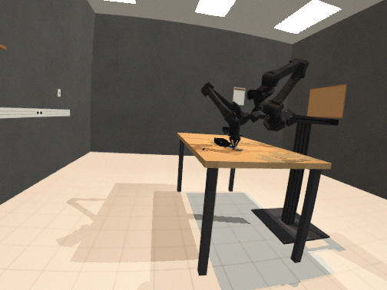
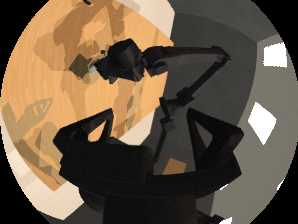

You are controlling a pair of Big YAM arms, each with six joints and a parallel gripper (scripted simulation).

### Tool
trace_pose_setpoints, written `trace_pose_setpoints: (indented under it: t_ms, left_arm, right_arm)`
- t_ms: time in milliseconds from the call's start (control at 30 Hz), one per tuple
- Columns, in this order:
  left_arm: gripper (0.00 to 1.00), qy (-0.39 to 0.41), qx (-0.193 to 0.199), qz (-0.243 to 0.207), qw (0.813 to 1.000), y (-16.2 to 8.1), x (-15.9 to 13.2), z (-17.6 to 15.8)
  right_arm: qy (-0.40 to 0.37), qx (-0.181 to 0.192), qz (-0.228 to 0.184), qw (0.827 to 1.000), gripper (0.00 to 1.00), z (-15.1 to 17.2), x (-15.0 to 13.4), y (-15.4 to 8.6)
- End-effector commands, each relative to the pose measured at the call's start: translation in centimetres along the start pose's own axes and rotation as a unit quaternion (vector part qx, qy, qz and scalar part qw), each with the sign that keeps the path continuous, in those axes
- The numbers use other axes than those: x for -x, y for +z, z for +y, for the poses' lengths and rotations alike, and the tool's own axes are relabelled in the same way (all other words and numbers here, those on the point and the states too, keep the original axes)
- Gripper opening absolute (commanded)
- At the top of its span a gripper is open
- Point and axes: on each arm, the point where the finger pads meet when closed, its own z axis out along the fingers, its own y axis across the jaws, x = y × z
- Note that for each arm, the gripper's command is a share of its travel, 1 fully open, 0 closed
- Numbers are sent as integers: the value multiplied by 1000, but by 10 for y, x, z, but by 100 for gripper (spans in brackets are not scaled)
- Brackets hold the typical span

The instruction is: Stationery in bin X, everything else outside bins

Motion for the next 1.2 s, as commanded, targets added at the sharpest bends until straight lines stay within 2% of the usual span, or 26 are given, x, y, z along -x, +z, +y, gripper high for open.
trace_pose_setpoints:
  t_ms: [0,467,1167]
  left_arm:
    - [100,-15,1,0,1000,0,-3,0]
    - [100,-15,1,0,1000,0,-3,0]
    - [100,-15,1,0,1000,0,-3,0]
  right_arm:
    - [2,16,3,1000,18,7,-1,-31]
    - [13,25,8,1000,18,21,-4,-76]
    - [12,18,5,1000,18,19,-4,-70]
